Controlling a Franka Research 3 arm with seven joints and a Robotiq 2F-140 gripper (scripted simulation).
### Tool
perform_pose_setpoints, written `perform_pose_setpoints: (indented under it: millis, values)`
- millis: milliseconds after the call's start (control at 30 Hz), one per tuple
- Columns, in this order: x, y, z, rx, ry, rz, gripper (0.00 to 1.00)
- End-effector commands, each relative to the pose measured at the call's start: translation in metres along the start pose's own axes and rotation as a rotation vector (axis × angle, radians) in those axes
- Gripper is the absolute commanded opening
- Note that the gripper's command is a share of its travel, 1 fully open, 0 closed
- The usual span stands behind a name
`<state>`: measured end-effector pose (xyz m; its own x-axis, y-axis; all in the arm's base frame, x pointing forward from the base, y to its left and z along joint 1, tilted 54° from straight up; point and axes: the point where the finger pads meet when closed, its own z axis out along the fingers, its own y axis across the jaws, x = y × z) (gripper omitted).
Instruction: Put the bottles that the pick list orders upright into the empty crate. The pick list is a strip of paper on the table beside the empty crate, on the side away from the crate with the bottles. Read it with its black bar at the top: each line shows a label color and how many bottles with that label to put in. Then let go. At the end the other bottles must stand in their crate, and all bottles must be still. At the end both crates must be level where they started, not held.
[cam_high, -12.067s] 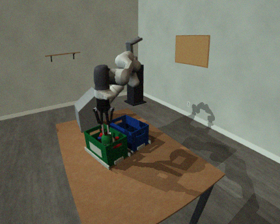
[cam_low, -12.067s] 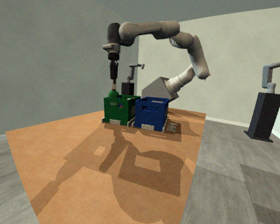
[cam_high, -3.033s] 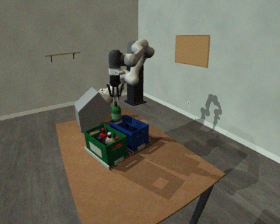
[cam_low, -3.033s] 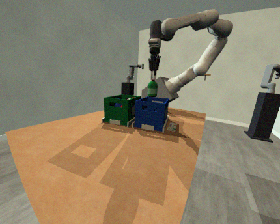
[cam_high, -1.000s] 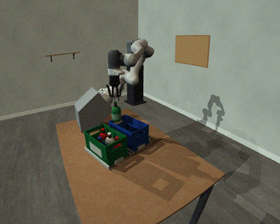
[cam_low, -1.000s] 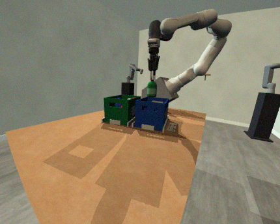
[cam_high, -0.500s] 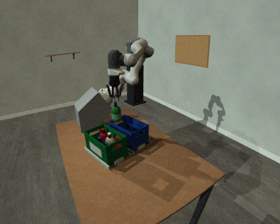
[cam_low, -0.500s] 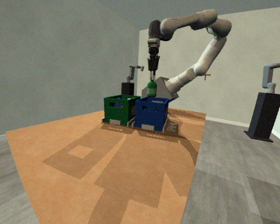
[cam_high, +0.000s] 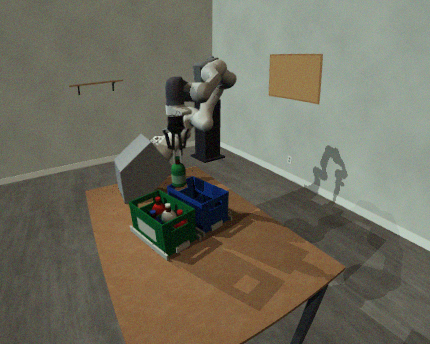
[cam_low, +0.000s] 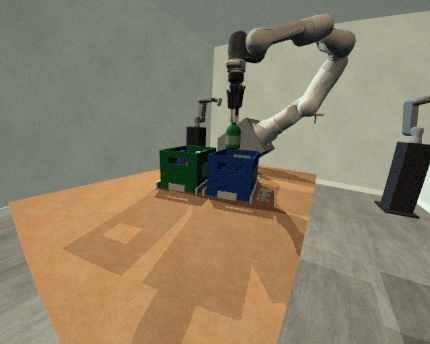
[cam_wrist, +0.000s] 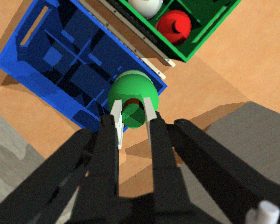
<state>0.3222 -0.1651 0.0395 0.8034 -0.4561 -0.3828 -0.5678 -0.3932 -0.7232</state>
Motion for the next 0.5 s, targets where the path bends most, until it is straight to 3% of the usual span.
perform_pose_setpoints:
  millis: [0,467]
  values:
    - [0.0037,0.0030,-0.0046,-0.008,0.012,-0.001,0.00]
    - [0.0038,0.0030,-0.0006,-0.008,0.012,-0.001,0.00]
